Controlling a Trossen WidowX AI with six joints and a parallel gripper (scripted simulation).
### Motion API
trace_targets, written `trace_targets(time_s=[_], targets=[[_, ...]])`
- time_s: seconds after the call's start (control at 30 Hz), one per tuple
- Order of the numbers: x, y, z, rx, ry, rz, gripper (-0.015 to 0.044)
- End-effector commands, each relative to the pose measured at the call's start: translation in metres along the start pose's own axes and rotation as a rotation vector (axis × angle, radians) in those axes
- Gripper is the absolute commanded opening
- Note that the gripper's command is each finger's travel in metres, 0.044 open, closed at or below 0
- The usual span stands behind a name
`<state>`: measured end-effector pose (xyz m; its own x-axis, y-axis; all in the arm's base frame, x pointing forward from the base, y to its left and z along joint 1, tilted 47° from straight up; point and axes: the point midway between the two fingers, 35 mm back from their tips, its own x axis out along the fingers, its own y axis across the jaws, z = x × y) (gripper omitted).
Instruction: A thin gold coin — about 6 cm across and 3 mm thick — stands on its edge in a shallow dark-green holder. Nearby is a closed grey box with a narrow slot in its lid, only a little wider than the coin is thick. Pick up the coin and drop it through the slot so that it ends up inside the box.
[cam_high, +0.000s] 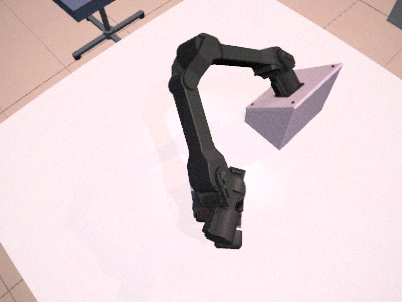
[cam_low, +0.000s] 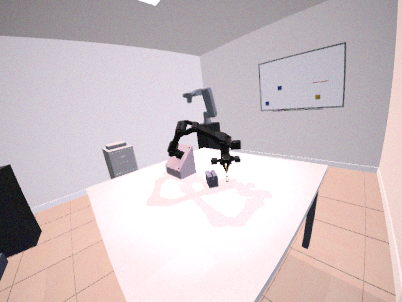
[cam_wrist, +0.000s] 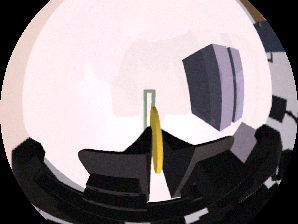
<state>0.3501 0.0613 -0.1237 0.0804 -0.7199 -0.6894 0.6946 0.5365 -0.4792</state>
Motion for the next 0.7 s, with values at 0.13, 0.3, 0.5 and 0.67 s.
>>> trace_targets(time_s=[0.13,0.3,0.5,0.67], targets=[[-0.027,0.003,0.003,0.021,0.000,0.016,0.0000],[-0.039,0.002,0.003,0.029,0.002,0.012,0.0000],[-0.054,0.000,0.002,0.039,0.004,0.006,0.0000],[-0.056,0.000,0.002,0.040,0.004,0.006,0.0000]])
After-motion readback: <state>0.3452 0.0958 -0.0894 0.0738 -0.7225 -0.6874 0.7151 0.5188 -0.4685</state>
